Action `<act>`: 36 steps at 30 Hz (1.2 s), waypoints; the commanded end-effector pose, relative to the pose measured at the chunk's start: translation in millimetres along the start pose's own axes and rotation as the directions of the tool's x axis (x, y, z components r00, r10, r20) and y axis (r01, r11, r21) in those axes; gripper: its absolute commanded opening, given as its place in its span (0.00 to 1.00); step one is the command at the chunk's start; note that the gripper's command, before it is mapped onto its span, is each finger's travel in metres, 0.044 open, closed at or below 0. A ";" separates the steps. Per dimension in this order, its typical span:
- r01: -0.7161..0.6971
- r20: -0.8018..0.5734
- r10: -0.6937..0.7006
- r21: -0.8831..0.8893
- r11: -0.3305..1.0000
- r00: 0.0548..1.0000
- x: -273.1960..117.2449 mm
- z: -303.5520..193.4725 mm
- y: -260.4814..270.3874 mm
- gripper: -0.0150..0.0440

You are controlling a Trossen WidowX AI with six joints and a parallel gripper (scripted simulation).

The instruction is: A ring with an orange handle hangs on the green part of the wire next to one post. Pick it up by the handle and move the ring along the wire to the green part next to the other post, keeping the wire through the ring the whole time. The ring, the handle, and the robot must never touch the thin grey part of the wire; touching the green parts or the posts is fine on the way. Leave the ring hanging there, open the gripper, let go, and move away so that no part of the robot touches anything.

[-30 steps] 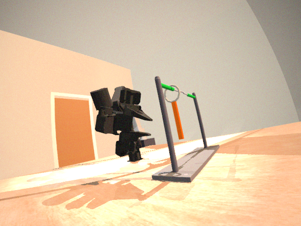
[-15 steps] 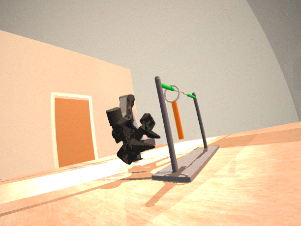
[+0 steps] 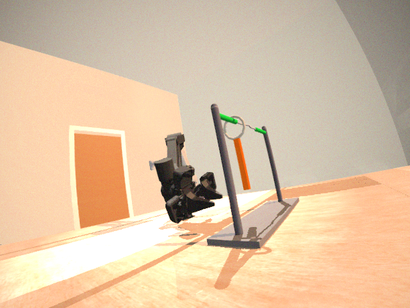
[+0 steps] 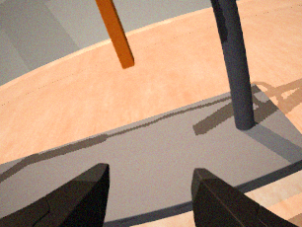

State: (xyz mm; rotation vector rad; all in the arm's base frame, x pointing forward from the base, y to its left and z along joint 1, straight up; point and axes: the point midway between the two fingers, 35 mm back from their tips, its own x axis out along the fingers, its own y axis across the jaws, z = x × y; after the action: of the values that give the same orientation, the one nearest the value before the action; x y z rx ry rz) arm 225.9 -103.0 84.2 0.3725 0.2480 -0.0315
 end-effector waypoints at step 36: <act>0.000 0.079 0.032 -0.378 0.926 0.996 62.3 54.3 20.7 0.53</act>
State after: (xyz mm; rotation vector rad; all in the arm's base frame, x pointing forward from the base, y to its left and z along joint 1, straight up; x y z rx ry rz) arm 295.2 -101.3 126.6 -0.0169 0.1590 0.0209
